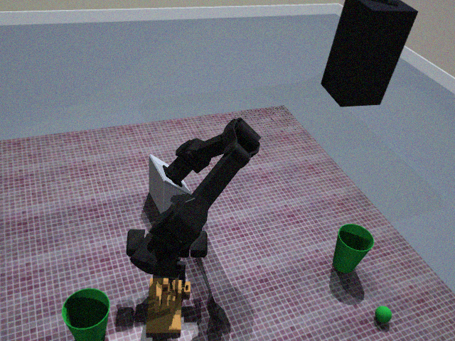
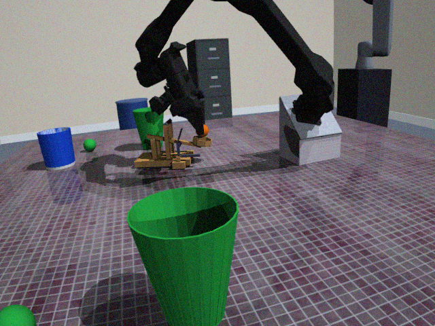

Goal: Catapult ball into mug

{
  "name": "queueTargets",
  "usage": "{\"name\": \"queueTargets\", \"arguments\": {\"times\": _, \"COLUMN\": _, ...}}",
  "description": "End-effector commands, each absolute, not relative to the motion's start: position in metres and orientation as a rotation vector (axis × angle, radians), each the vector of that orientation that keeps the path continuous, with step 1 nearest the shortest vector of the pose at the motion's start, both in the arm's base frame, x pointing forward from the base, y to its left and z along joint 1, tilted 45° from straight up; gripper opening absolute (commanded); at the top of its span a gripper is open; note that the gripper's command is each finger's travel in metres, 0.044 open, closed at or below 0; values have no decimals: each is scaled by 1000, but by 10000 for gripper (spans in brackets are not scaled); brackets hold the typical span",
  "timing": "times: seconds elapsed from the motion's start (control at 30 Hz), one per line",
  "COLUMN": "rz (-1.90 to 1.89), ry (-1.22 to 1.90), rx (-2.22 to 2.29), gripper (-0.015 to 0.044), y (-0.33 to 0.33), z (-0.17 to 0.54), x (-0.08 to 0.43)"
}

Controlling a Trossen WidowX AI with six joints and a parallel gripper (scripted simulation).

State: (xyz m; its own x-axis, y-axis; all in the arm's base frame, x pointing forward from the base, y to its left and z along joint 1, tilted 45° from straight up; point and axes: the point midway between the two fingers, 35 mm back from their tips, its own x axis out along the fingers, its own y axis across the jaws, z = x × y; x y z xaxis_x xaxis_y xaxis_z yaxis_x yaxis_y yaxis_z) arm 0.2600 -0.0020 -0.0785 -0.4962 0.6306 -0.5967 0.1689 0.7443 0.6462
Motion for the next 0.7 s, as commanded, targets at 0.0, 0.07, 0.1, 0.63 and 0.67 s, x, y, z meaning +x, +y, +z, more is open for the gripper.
{"name": "queueTargets", "arguments": {"times": 0.0, "rz": 653, "ry": 2046, "rx": 601, "gripper": 157, "y": -2, "z": -78, "x": 260}}
{"name": "queueTargets", "arguments": {"times": 0.07, "rz": 653, "ry": 2046, "rx": 601, "gripper": 210, "y": -2, "z": -78, "x": 260}}
{"name": "queueTargets", "arguments": {"times": 0.1, "rz": 653, "ry": 2046, "rx": 601, "gripper": 236, "y": -2, "z": -78, "x": 260}}
{"name": "queueTargets", "arguments": {"times": 0.63, "rz": 429, "ry": 1908, "rx": 654, "gripper": 440, "y": -79, "z": -30, "x": 312}}
{"name": "queueTargets", "arguments": {"times": 0.67, "rz": 399, "ry": 1886, "rx": 660, "gripper": 440, "y": -82, "z": -33, "x": 321}}
